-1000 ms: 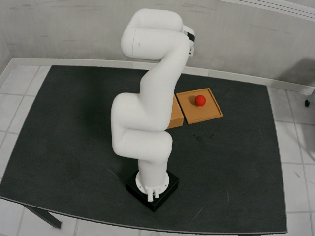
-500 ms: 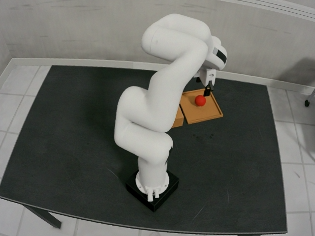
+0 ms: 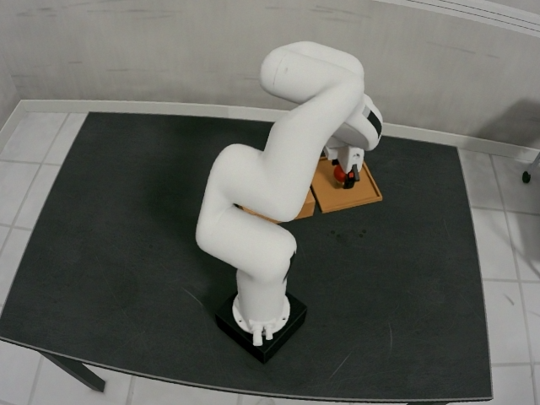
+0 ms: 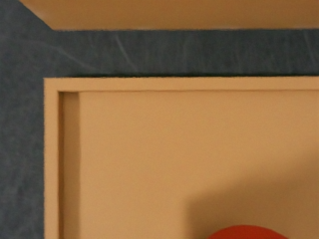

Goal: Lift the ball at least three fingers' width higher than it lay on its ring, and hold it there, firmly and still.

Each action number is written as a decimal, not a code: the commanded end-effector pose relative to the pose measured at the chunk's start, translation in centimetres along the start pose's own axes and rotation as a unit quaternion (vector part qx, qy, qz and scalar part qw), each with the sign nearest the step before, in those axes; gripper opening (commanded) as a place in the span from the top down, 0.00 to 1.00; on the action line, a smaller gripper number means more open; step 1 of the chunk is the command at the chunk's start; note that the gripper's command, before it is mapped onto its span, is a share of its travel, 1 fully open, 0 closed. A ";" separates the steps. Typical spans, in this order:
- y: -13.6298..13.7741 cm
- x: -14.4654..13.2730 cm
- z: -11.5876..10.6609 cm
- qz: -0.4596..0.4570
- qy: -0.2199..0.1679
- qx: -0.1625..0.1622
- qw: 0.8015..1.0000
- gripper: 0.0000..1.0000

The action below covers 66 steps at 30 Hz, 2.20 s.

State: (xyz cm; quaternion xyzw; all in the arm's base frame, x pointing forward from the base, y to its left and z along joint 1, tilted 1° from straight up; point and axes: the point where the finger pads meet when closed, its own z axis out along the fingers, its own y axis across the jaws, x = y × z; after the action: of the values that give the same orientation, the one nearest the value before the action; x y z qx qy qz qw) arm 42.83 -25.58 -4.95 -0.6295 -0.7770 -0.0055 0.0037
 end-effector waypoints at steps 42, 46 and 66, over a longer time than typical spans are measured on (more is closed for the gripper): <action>0.5 -0.5 -7.8 0.000 -0.005 -0.005 1.000 1.00; 0.5 -0.5 -7.8 0.000 -0.005 -0.005 1.000 1.00; 0.5 -0.5 -7.8 0.000 -0.005 -0.005 1.000 1.00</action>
State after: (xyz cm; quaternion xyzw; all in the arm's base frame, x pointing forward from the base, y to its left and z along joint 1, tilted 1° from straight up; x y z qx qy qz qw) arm 43.22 -25.94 2.61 -0.6295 -0.7769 -0.0061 -0.0005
